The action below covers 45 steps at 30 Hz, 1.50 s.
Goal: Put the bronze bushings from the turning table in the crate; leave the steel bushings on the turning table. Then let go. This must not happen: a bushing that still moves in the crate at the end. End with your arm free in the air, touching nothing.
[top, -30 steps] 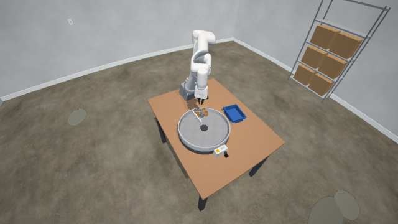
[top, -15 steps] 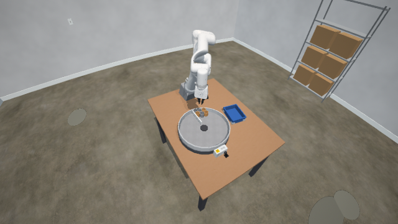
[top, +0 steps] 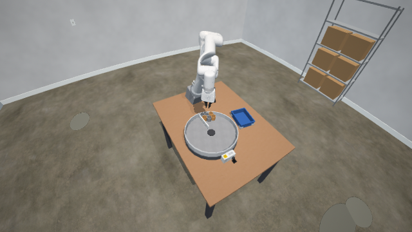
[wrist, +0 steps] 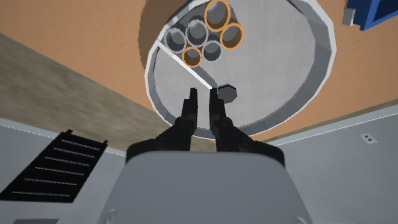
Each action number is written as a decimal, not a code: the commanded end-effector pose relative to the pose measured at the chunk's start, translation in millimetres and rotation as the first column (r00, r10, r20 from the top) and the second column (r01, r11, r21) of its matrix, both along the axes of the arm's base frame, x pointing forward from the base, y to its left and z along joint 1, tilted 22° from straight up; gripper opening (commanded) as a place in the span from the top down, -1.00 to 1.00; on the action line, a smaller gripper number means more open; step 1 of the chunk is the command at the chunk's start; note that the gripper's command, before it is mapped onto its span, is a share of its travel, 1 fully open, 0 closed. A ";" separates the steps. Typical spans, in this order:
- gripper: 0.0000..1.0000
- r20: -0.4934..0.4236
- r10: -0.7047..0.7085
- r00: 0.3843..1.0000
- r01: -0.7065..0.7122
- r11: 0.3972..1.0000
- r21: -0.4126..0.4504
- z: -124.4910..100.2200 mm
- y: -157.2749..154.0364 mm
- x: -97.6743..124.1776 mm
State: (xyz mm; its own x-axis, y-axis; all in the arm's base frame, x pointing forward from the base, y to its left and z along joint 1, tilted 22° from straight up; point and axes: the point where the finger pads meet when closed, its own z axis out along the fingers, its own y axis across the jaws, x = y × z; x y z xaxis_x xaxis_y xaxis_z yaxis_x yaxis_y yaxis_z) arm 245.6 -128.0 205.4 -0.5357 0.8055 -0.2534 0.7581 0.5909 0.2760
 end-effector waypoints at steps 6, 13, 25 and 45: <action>0.69 0.003 0.000 1.000 0.000 1.000 -0.002 1.4 -0.4 0.6; 0.06 0.003 -0.007 1.000 0.007 1.000 0.001 1.0 -0.3 0.8; 0.06 0.006 -0.087 0.996 0.087 0.996 0.034 -3.0 1.5 3.0; 0.06 -0.020 -0.464 0.886 0.459 0.868 0.191 -23.2 15.2 18.4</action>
State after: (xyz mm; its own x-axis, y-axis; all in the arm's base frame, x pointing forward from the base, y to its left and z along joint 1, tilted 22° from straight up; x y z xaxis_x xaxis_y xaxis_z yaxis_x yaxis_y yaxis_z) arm 259.5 -115.6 185.8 -0.1797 0.9774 -0.1110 0.9085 0.2082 0.3623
